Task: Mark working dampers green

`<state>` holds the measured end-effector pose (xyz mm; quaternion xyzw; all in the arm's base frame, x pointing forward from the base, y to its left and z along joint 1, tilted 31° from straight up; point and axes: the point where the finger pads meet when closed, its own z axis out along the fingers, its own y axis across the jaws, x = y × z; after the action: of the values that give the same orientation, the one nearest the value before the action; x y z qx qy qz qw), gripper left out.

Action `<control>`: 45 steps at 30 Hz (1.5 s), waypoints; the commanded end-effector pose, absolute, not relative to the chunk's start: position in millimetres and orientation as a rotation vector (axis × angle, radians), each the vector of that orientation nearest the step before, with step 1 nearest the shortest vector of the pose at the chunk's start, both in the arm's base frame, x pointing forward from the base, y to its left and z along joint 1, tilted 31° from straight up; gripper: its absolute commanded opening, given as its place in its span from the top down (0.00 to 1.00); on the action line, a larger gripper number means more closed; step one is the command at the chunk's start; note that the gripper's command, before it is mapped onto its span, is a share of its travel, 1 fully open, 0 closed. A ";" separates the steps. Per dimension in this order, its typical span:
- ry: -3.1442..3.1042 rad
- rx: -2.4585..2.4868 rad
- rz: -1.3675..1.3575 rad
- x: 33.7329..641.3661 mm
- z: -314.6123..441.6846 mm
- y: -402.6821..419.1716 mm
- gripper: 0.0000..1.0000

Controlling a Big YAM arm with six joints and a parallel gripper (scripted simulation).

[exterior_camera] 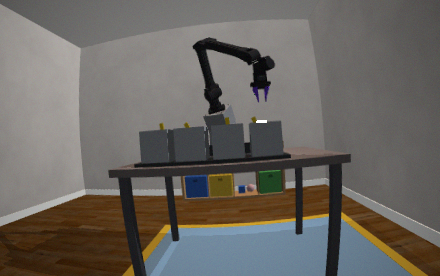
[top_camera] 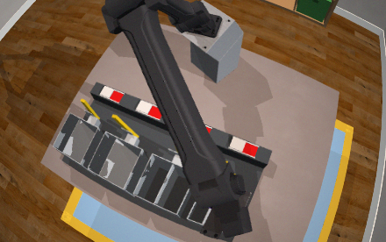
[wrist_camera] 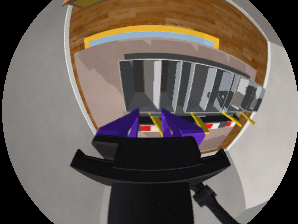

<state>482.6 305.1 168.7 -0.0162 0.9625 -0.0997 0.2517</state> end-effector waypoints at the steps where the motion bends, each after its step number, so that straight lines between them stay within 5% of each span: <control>1: 2.633 -0.026 -0.294 486.0 157.2 301.6 0.64; 43: 2.633 -0.026 -0.294 486.0 157.2 301.6 0.64; 44: 2.633 -0.026 -0.294 486.0 157.2 301.6 1.00; 45: 2.633 -0.026 -0.294 486.0 157.2 301.6 1.00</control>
<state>482.6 305.1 168.7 -0.0162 0.9625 -0.0997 0.2517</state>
